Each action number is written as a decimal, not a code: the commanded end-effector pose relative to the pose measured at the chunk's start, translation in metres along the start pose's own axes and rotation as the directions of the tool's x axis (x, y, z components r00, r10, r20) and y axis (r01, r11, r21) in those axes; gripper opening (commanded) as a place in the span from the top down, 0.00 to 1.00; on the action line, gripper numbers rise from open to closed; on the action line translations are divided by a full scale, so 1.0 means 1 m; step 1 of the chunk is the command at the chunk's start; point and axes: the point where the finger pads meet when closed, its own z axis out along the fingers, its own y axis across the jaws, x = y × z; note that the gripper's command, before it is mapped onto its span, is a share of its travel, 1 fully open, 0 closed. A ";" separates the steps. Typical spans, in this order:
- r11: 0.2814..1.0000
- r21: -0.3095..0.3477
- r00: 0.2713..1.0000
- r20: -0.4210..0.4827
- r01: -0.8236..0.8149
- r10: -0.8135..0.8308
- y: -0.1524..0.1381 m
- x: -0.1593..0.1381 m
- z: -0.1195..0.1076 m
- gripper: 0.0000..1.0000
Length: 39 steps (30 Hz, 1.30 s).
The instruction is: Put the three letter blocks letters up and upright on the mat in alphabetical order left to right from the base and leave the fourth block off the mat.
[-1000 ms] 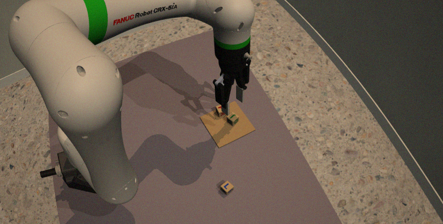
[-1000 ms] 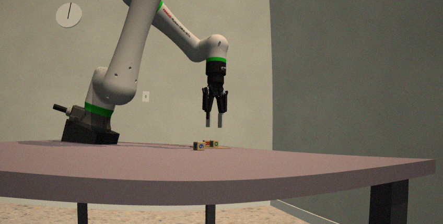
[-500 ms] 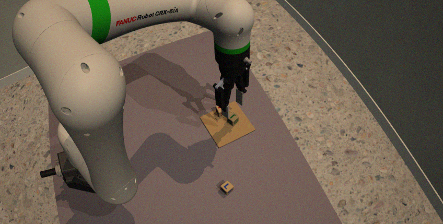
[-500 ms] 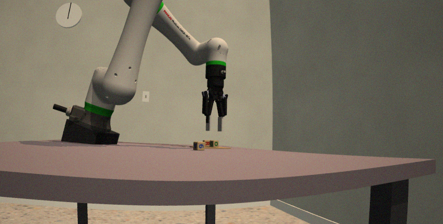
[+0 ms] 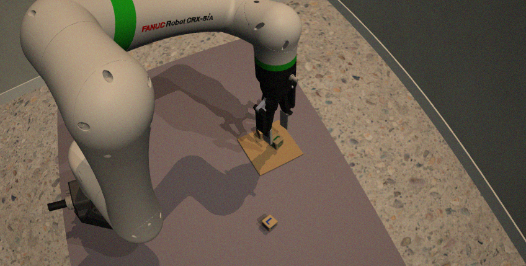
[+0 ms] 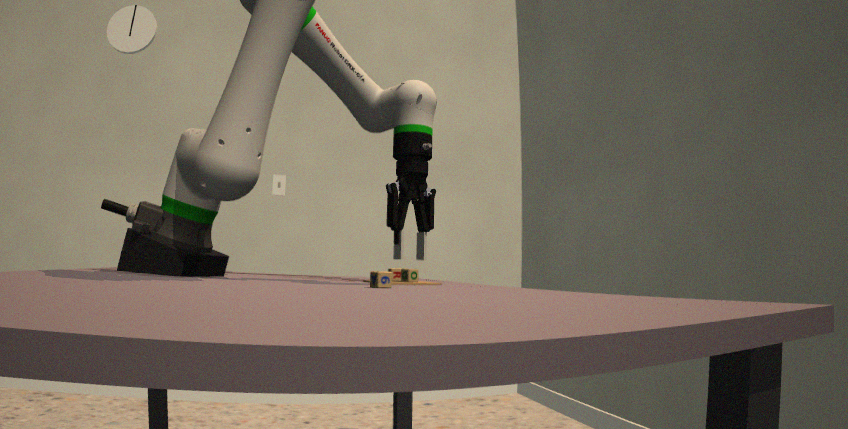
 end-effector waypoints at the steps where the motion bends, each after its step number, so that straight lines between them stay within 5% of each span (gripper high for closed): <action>1: 1.000 0.000 1.000 0.000 0.000 0.000 0.000 0.000 0.003 0.60; 39: 1.000 0.000 1.000 0.000 0.000 0.000 0.000 0.000 0.025 0.60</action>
